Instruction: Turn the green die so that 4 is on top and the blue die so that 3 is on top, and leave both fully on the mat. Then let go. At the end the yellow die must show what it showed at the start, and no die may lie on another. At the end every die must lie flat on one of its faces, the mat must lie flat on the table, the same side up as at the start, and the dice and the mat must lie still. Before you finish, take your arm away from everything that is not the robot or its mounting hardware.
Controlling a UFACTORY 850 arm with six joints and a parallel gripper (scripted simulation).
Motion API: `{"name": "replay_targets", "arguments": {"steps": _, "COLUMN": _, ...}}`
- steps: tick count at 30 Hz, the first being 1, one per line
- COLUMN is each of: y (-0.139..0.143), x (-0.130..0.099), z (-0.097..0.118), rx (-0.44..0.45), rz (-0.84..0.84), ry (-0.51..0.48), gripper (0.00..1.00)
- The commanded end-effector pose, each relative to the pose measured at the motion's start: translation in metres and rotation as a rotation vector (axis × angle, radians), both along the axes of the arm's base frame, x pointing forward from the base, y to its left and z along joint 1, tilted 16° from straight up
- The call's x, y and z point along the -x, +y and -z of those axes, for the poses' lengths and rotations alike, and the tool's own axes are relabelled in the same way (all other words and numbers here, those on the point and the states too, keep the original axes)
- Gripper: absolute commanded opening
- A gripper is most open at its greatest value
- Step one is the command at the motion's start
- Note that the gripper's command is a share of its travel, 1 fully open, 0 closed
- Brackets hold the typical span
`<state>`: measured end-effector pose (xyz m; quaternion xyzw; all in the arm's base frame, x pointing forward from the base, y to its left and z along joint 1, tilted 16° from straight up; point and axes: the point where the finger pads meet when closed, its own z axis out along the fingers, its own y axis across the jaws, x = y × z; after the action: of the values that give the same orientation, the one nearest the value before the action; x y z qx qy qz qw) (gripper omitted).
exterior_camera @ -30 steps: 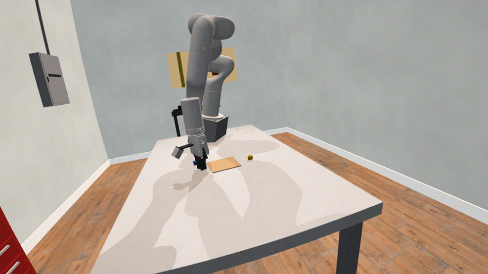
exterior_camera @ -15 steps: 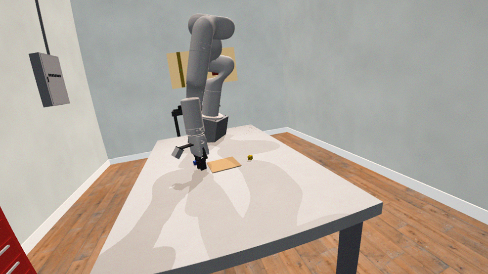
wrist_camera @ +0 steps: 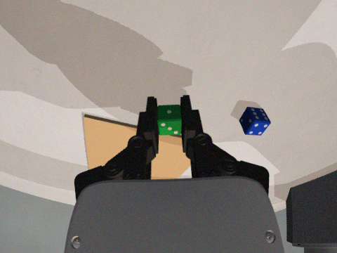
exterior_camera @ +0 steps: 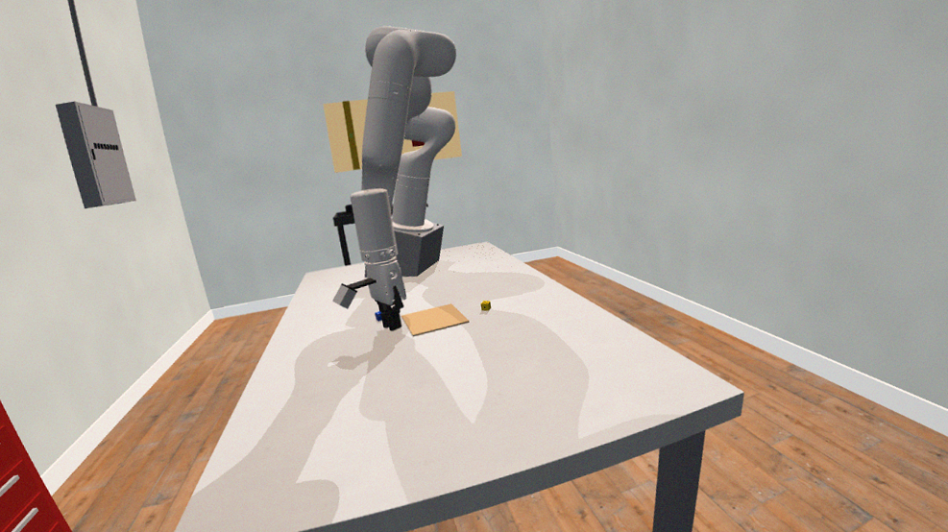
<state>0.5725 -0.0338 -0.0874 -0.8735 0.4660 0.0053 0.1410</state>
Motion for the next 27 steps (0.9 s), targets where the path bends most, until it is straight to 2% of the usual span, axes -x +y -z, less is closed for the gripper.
{"name": "replay_targets", "arguments": {"steps": 1, "y": -0.002, "x": 0.0, "z": -0.007, "rx": 0.0, "rz": 0.0, "ry": -0.002, "gripper": 0.15}}
{"name": "replay_targets", "arguments": {"steps": 9, "y": -0.015, "x": 0.006, "z": -0.056, "rx": 0.0, "rz": 0.0, "ry": -0.002, "gripper": 0.15}}
{"name": "replay_targets", "arguments": {"steps": 11, "y": -0.015, "x": 0.006, "z": -0.056, "rx": 0.0, "rz": 0.0, "ry": -0.002, "gripper": 0.15}}
{"name": "replay_targets", "arguments": {"steps": 17, "y": -0.024, "x": 0.011, "z": -0.09, "rx": 0.0, "rz": 0.0, "ry": -0.002, "gripper": 0.15}}
{"name": "replay_targets", "arguments": {"steps": 27, "y": -0.025, "x": 0.011, "z": -0.096, "rx": 0.0, "rz": 0.0, "ry": -0.002, "gripper": 0.15}}
